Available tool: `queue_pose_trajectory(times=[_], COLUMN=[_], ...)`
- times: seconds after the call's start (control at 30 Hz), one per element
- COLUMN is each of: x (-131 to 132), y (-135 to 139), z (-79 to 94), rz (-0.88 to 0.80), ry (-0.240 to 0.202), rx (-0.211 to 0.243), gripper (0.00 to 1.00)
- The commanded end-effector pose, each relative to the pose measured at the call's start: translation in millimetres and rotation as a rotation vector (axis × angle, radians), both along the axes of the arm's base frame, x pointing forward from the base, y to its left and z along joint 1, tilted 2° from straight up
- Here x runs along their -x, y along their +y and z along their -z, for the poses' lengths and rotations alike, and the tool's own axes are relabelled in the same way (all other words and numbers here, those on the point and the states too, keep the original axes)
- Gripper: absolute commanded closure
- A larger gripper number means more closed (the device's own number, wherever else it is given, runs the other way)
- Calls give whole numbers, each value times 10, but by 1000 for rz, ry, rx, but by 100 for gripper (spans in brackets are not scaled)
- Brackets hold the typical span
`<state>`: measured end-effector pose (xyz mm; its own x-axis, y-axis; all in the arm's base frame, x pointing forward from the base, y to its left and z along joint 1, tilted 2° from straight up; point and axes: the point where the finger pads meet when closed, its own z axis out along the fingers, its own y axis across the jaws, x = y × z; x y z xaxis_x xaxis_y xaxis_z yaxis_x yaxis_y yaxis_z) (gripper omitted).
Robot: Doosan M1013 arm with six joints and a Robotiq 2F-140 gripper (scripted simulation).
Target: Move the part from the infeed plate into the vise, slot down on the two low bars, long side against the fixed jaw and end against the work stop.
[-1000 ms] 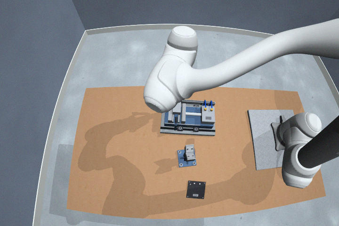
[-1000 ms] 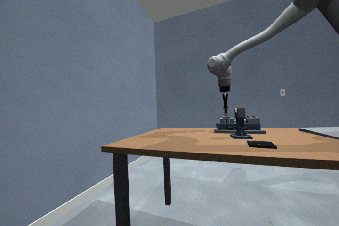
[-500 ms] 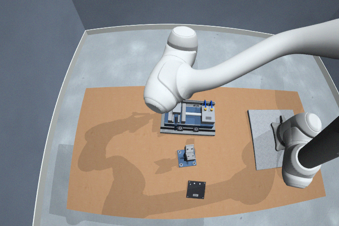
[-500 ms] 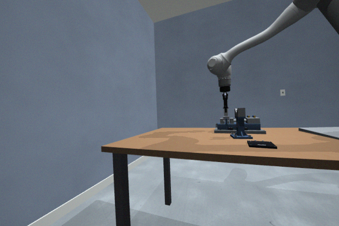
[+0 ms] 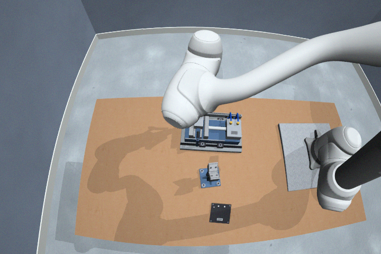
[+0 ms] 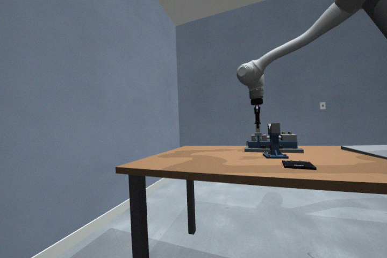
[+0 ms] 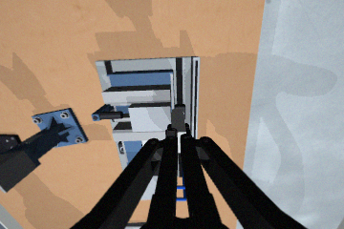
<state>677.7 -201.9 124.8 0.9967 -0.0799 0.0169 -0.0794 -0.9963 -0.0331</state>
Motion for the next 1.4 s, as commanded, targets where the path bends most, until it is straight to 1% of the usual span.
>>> queue_pose_trajectory(times=[0.0, 1.37], x=[0, -8], y=[5, 107], z=[-2, -5], rz=[0, 0], ry=[0, 0], rx=[0, 0], gripper=[100, 100])
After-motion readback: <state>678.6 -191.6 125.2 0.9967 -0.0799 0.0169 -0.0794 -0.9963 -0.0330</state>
